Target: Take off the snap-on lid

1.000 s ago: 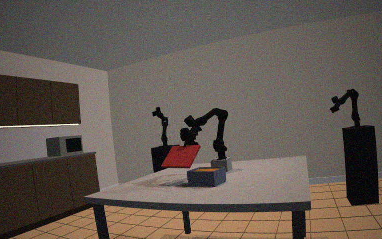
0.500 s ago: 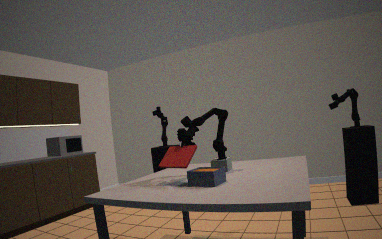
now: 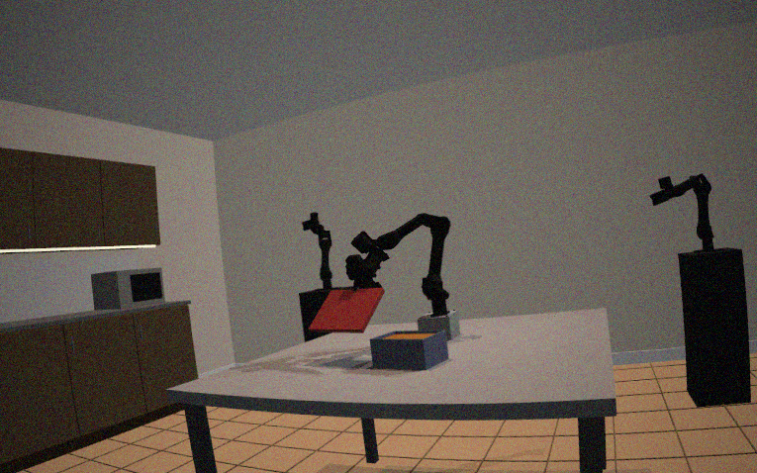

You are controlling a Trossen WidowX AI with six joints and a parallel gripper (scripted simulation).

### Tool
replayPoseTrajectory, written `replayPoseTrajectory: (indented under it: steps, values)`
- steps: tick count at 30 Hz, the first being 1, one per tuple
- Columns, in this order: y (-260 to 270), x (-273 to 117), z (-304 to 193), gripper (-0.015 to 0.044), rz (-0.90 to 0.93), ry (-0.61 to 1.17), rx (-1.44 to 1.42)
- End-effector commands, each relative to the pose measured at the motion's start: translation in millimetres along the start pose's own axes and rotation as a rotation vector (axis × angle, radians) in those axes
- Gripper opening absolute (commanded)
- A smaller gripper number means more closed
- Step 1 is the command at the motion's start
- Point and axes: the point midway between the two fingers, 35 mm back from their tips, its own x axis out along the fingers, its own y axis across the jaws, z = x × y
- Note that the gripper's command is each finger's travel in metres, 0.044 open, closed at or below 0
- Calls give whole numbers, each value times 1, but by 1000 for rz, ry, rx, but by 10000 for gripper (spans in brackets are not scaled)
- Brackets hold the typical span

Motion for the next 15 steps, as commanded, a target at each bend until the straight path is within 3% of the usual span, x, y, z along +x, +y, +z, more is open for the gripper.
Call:
replayPoseTrajectory:
  steps: [1,15]
  values:
    - [2,-1,6,0,8,3,-6]
    - [1,-4,34,0,8,2,-8]
